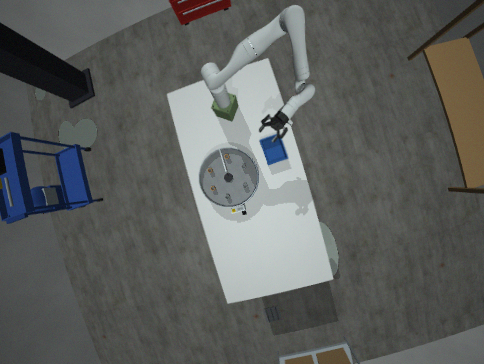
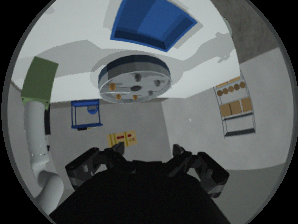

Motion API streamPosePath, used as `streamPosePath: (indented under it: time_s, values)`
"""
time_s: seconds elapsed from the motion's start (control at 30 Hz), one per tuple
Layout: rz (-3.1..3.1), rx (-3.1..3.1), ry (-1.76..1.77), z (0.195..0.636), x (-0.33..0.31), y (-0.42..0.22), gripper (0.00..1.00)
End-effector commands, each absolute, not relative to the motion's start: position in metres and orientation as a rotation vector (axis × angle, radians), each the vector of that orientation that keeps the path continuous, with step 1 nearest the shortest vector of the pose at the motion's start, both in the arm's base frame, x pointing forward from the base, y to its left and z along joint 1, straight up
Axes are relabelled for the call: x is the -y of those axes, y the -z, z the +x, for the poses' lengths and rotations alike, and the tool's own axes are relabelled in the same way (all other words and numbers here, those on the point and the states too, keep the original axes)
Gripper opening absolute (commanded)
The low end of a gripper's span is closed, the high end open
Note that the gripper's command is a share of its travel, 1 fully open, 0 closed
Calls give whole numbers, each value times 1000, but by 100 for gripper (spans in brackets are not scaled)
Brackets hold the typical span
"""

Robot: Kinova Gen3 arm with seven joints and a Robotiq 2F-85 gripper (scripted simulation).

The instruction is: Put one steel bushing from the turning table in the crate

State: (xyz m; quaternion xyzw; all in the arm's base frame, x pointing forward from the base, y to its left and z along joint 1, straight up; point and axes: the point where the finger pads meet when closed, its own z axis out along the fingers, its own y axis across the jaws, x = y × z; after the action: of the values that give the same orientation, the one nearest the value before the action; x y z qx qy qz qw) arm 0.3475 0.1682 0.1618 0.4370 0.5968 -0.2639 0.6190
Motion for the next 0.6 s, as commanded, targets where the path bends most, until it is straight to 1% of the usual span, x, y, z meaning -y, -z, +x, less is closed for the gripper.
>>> streamPosePath:
  time_s: [0.0, 0.1, 0.5, 0.57]
  values:
    - [1011, -1368, 610, 357, -152, -173, 100]
    - [1011, -1368, 610, 375, -126, -189, 100]
    - [1011, -1368, 610, 375, -126, -189, 100]
    - [1010, -1368, 610, 387, -110, -200, 100]
